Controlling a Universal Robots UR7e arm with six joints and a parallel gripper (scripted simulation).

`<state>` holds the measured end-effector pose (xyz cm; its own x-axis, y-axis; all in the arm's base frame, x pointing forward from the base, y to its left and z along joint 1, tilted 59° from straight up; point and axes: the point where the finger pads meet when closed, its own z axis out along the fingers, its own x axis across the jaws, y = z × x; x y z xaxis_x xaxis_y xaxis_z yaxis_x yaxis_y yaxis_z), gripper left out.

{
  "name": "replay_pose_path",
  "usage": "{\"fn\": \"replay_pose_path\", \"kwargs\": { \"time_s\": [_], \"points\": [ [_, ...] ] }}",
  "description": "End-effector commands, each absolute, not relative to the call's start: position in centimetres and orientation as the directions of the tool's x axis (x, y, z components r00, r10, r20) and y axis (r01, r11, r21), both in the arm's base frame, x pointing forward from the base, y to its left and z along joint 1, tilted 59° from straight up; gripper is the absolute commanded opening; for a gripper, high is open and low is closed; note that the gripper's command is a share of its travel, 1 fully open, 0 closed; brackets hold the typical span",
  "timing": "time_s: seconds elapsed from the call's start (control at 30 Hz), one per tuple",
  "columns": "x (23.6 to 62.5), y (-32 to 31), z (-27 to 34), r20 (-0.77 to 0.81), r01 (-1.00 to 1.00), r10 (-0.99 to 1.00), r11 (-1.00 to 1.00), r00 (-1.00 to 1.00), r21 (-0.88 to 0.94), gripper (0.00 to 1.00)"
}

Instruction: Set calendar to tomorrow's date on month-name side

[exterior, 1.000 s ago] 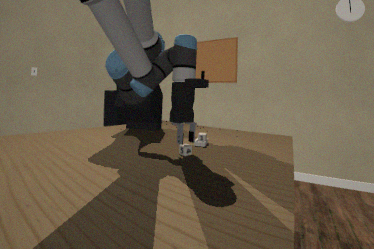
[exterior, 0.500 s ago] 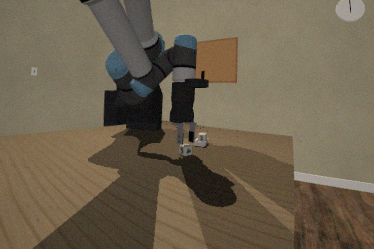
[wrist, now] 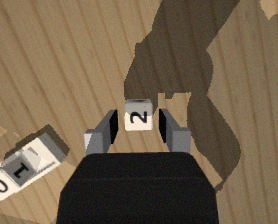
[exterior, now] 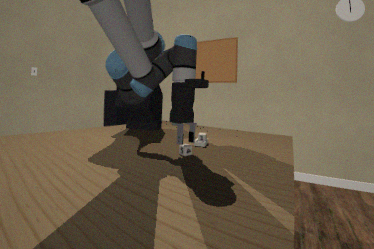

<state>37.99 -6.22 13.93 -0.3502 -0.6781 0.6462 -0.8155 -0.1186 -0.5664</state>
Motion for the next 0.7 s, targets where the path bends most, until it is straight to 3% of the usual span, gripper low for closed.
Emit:
{"fn": "replay_pose_path", "kwargs": {
  "time_s": [0.0, 0.67],
  "points": [
    [38.1, -6.5, 13.8, 0.646, -0.815, -0.678, -0.119, -0.35, -0.567, 0.87],
    [39.2, -8.1, 12.6, 0.646, -0.815, -0.678, -0.119, -0.35, -0.567, 0.87]
  ]
}}
